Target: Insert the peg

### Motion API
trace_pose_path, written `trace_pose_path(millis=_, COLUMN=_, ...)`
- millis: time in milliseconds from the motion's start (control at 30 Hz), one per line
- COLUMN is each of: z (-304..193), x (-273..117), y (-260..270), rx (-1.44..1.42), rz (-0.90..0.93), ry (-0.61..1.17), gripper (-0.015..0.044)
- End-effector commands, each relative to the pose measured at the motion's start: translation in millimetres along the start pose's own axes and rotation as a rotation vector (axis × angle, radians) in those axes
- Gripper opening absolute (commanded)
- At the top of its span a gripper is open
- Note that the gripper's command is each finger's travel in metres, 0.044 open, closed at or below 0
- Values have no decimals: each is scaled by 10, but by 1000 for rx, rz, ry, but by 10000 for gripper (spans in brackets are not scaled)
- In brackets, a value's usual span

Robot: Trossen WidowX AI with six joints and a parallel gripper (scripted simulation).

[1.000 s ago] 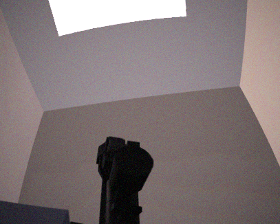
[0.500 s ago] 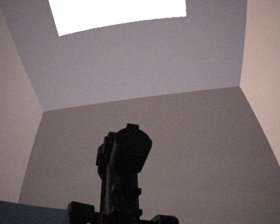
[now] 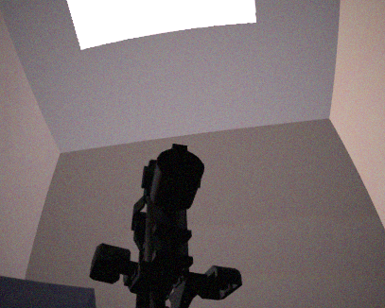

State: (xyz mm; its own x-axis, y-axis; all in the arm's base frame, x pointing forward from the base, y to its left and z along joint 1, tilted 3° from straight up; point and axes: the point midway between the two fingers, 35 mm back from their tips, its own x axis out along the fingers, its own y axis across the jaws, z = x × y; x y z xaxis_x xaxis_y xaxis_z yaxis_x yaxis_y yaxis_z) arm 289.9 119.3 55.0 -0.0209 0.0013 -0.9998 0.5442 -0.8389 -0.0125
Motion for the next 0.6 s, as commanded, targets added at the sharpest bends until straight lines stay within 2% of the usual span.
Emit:
trace_pose_path(millis=0, z=-1, x=-9, y=5, rx=-31, rz=-4, ry=6, gripper=0)
trace_pose_path(millis=567, z=-21, x=-9, y=66, rx=-181, rz=0, ry=44, gripper=0)
